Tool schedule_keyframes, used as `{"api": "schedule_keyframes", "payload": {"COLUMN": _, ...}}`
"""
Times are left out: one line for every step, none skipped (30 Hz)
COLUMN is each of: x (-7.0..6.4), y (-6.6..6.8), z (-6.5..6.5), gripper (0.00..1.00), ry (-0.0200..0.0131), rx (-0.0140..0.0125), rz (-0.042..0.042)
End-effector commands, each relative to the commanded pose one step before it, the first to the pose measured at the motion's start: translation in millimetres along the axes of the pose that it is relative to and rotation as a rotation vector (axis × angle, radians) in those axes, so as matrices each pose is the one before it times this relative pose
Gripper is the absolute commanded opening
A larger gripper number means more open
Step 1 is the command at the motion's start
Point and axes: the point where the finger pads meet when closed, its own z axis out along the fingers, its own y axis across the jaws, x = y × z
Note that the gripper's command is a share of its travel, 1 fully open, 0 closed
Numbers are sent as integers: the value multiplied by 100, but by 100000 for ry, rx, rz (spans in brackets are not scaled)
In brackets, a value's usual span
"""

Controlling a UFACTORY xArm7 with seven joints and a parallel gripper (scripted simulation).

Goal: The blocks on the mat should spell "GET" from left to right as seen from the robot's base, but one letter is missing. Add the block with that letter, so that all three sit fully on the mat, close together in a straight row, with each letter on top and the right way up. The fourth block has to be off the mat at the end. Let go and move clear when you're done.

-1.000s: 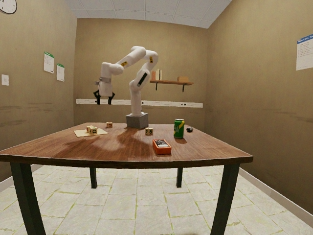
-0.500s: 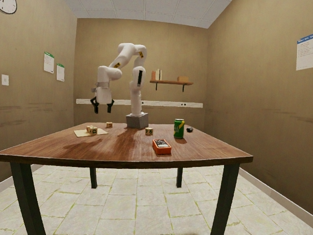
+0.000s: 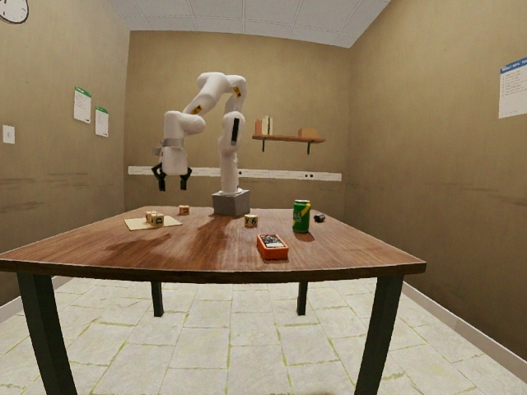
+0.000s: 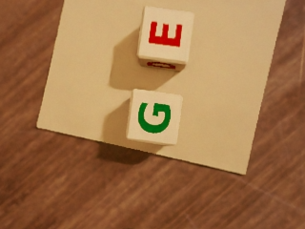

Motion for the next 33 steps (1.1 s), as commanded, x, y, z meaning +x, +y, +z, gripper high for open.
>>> {"api": "schedule_keyframes", "payload": {"x": -18, "y": -136, "z": -91, "gripper": 100, "ry": -24, "rx": 323, "rz": -6}}
{"api": "schedule_keyframes", "payload": {"x": 0, "y": 0, "z": 0, "gripper": 100, "ry": 0, "rx": 0, "rz": 0}}
{"api": "schedule_keyframes", "payload": {"x": 0, "y": 0, "z": 0, "gripper": 100, "ry": 0, "rx": 0, "rz": 0}}
{"api": "schedule_keyframes", "payload": {"x": 0, "y": 0, "z": 0, "gripper": 100, "ry": 0, "rx": 0, "rz": 0}}
{"api": "schedule_keyframes", "payload": {"x": 0, "y": 0, "z": 0, "gripper": 100, "ry": 0, "rx": 0, "rz": 0}}
{"api": "schedule_keyframes", "payload": {"x": 0, "y": 0, "z": 0, "gripper": 100, "ry": 0, "rx": 0, "rz": 0}}
{"api": "schedule_keyframes", "payload": {"x": 0, "y": 0, "z": 0, "gripper": 100, "ry": 0, "rx": 0, "rz": 0}}
{"api": "schedule_keyframes", "payload": {"x": 0, "y": 0, "z": 0, "gripper": 100, "ry": 0, "rx": 0, "rz": 0}}
{"api": "schedule_keyframes", "payload": {"x": 0, "y": 0, "z": 0, "gripper": 100, "ry": 0, "rx": 0, "rz": 0}}
{"api": "schedule_keyframes", "payload": {"x": 0, "y": 0, "z": 0, "gripper": 100, "ry": 0, "rx": 0, "rz": 0}}
{"api": "schedule_keyframes", "payload": {"x": 0, "y": 0, "z": 0, "gripper": 100, "ry": 0, "rx": 0, "rz": 0}}
{"api": "schedule_keyframes", "payload": {"x": 0, "y": 0, "z": 0, "gripper": 100, "ry": 0, "rx": 0, "rz": 0}}
{"api": "schedule_keyframes", "payload": {"x": 0, "y": 0, "z": 0, "gripper": 100, "ry": 0, "rx": 0, "rz": 0}}
{"api": "schedule_keyframes", "payload": {"x": 0, "y": 0, "z": 0, "gripper": 100, "ry": 0, "rx": 0, "rz": 0}}
{"api": "schedule_keyframes", "payload": {"x": 0, "y": 0, "z": 0, "gripper": 100, "ry": 0, "rx": 0, "rz": 0}}
{"api": "schedule_keyframes", "payload": {"x": 0, "y": 0, "z": 0, "gripper": 100, "ry": 0, "rx": 0, "rz": 0}}
{"api": "schedule_keyframes", "payload": {"x": 0, "y": 0, "z": 0, "gripper": 100, "ry": 0, "rx": 0, "rz": 0}}
{"api": "schedule_keyframes", "payload": {"x": 0, "y": 0, "z": 0, "gripper": 100, "ry": 0, "rx": 0, "rz": 0}}
{"api": "schedule_keyframes", "payload": {"x": 0, "y": 0, "z": 0, "gripper": 100, "ry": 0, "rx": 0, "rz": 0}}
{"api": "schedule_keyframes", "payload": {"x": 0, "y": 0, "z": 0, "gripper": 100, "ry": 0, "rx": 0, "rz": 0}}
{"api": "schedule_keyframes", "payload": {"x": 0, "y": 0, "z": 0, "gripper": 100, "ry": 0, "rx": 0, "rz": 0}}
{"api": "schedule_keyframes", "payload": {"x": 0, "y": 0, "z": 0, "gripper": 100, "ry": 0, "rx": 0, "rz": 0}}
{"api": "schedule_keyframes", "payload": {"x": 0, "y": 0, "z": 0, "gripper": 100, "ry": 0, "rx": 0, "rz": 0}}
{"api": "schedule_keyframes", "payload": {"x": 0, "y": 0, "z": 0, "gripper": 100, "ry": 0, "rx": 0, "rz": 0}}
{"api": "schedule_keyframes", "payload": {"x": 0, "y": 0, "z": 0, "gripper": 100, "ry": 0, "rx": 0, "rz": 0}}
{"api": "schedule_keyframes", "payload": {"x": 0, "y": 0, "z": 0, "gripper": 100, "ry": 0, "rx": 0, "rz": 0}}
{"api": "schedule_keyframes", "payload": {"x": 0, "y": 0, "z": 0, "gripper": 100, "ry": 0, "rx": 0, "rz": 0}}
{"api": "schedule_keyframes", "payload": {"x": 0, "y": 0, "z": 0, "gripper": 100, "ry": 0, "rx": 0, "rz": 0}}
{"api": "schedule_keyframes", "payload": {"x": 0, "y": 0, "z": 0, "gripper": 100, "ry": 0, "rx": 0, "rz": 0}}
{"api": "schedule_keyframes", "payload": {"x": 0, "y": 0, "z": 0, "gripper": 100, "ry": 0, "rx": 0, "rz": 0}}
{"api": "schedule_keyframes", "payload": {"x": 0, "y": 0, "z": 0, "gripper": 100, "ry": 0, "rx": 0, "rz": 0}}
{"api": "schedule_keyframes", "payload": {"x": 79, "y": 4, "z": 1, "gripper": 100, "ry": 5, "rx": -3, "rz": 0}}
{"api": "schedule_keyframes", "payload": {"x": 443, "y": 26, "z": 8, "gripper": 100, "ry": 28, "rx": -15, "rz": 0}}
